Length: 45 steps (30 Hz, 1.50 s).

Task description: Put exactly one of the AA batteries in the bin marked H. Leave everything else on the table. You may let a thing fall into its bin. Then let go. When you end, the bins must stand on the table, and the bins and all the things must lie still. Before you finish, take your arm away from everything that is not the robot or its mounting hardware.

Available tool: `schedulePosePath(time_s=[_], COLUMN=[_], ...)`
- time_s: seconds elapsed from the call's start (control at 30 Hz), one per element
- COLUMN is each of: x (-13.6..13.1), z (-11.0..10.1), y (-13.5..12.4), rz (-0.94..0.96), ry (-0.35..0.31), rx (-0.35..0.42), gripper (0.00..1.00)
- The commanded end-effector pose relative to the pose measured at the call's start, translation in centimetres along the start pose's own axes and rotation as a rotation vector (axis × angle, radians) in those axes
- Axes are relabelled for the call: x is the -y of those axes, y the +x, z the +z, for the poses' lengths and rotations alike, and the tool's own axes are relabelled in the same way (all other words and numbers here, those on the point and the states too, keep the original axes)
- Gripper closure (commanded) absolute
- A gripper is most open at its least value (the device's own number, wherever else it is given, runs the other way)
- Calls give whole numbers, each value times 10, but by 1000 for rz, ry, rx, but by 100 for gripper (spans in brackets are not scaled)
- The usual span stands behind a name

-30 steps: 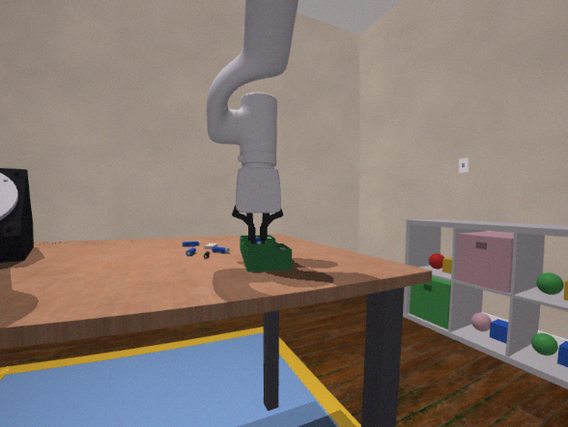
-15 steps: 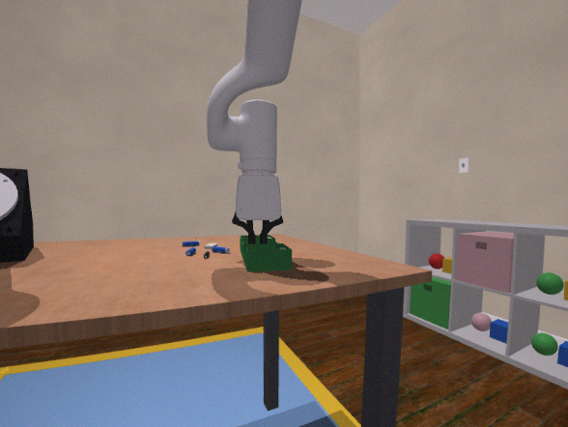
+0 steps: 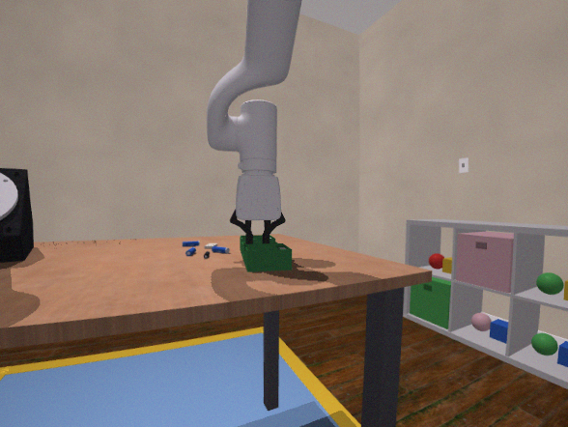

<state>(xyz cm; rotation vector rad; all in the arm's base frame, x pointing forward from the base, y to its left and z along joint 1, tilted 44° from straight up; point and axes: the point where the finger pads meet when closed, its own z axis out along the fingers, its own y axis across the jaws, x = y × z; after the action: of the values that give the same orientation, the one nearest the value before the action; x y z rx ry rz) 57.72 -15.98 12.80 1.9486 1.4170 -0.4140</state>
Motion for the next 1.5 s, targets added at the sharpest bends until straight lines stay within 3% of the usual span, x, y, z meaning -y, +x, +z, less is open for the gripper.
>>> schedulePosePath(time_s=[0.0,0.97,1.13,1.43,1.47], x=[-1,-1,-1,0,0], z=[-1,-27,-45,-45,-49], y=[0,0,0,0,0], rz=[0,0,0,0,0], ry=[-1,-1,-1,-1,-1], rx=[-1,-1,-1,-1,-1], gripper=[72,72,72,72,0])
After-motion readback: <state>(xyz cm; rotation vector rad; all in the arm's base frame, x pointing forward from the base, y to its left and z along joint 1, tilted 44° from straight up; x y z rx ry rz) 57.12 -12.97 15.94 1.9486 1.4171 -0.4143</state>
